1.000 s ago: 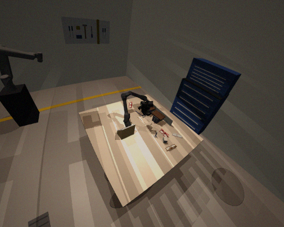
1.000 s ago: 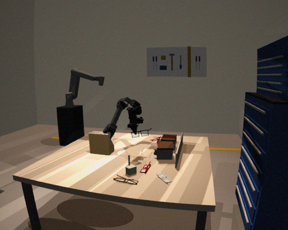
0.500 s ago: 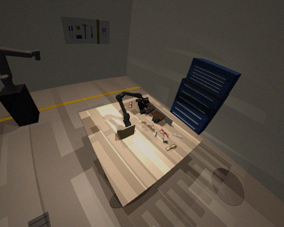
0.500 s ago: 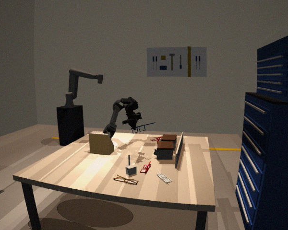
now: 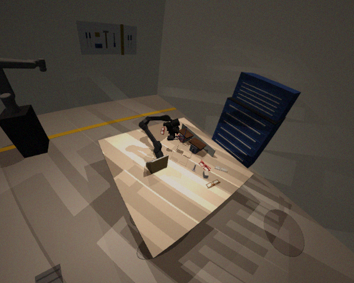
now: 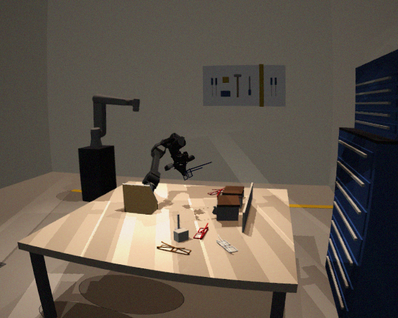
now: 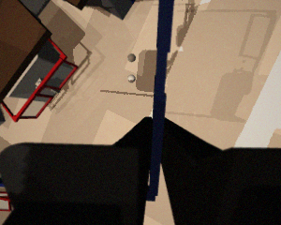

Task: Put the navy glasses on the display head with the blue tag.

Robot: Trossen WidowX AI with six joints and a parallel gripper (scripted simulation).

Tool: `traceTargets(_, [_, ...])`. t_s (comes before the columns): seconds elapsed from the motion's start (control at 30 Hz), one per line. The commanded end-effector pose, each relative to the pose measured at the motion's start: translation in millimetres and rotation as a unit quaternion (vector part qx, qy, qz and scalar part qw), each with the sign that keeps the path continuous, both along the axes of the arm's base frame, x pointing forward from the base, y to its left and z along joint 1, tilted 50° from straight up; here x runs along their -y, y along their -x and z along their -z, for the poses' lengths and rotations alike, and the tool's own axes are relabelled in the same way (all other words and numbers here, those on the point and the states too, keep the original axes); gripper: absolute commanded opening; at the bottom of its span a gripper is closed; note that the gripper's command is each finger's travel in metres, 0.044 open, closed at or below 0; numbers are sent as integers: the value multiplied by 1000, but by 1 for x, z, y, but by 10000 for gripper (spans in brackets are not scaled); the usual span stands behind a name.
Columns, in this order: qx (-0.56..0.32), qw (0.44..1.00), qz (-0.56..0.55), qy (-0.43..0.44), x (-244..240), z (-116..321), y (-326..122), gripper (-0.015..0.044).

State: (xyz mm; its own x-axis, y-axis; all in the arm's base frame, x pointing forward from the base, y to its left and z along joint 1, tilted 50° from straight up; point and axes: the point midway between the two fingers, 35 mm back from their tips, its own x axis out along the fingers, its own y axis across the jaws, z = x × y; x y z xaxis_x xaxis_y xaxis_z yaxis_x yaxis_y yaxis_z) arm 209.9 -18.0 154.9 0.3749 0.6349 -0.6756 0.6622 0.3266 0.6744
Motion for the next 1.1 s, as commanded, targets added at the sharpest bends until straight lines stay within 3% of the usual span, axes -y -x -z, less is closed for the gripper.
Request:
traceTargets(0.0, [-23,998,55,-22,-4,-8,7,0])
traceTargets(0.43, [-103,963,226,-103,-16,-26,29,0])
traceTargets(0.87, [-173,888,375,-200,-30,-35,50,0])
traceTargets(1.07, [-179,881,387,-207,-31,-35,52,12])
